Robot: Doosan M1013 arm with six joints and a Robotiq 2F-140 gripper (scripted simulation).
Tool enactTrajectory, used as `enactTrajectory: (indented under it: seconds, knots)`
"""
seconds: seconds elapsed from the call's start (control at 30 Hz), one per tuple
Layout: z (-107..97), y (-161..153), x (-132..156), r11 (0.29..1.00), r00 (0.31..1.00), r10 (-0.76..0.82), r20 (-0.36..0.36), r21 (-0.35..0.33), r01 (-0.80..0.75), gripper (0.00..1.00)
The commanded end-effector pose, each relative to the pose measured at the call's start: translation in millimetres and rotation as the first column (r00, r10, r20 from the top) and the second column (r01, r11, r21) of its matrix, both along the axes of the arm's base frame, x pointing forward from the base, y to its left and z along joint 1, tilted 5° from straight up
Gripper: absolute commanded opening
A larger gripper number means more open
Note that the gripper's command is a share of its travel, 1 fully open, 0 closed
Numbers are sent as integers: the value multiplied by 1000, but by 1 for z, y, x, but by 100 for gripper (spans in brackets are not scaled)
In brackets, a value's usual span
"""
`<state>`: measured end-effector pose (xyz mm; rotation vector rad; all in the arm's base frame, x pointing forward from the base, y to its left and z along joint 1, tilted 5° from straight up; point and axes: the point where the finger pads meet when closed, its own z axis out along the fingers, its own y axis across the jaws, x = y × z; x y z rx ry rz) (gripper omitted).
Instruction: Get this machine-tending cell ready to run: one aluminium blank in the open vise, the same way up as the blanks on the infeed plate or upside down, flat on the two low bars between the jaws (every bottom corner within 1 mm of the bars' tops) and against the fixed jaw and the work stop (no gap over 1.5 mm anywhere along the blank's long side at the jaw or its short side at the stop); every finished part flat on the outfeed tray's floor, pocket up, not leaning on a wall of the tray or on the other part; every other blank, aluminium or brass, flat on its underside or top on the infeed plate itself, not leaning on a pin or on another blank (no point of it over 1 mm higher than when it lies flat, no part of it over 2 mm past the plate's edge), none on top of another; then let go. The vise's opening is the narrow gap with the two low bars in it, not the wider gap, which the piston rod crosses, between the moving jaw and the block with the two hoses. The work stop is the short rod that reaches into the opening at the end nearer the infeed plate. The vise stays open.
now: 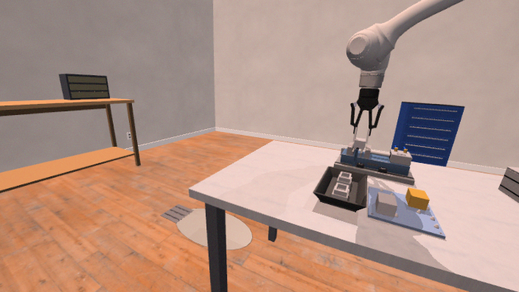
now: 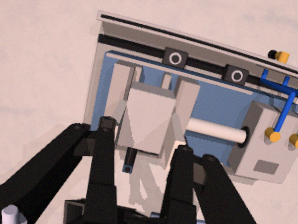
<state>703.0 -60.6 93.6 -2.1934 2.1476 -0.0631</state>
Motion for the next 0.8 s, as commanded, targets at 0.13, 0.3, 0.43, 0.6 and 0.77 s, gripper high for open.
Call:
enactTrajectory:
  seconds: [0.13,0.3,0.43,0.6,0.77]
  knots:
    - [-2,0,0,1000,1000,0,0,0,0,0]
    - [-4,0,0,1000,1000,0,0,0,0,0]
    - [-4,0,0,1000,1000,0,0,0,0,0]
    - [-5,0,0,1000,1000,0,0,0,0,0]
    - [-6,0,0,1000,1000,0,0,0,0,0]
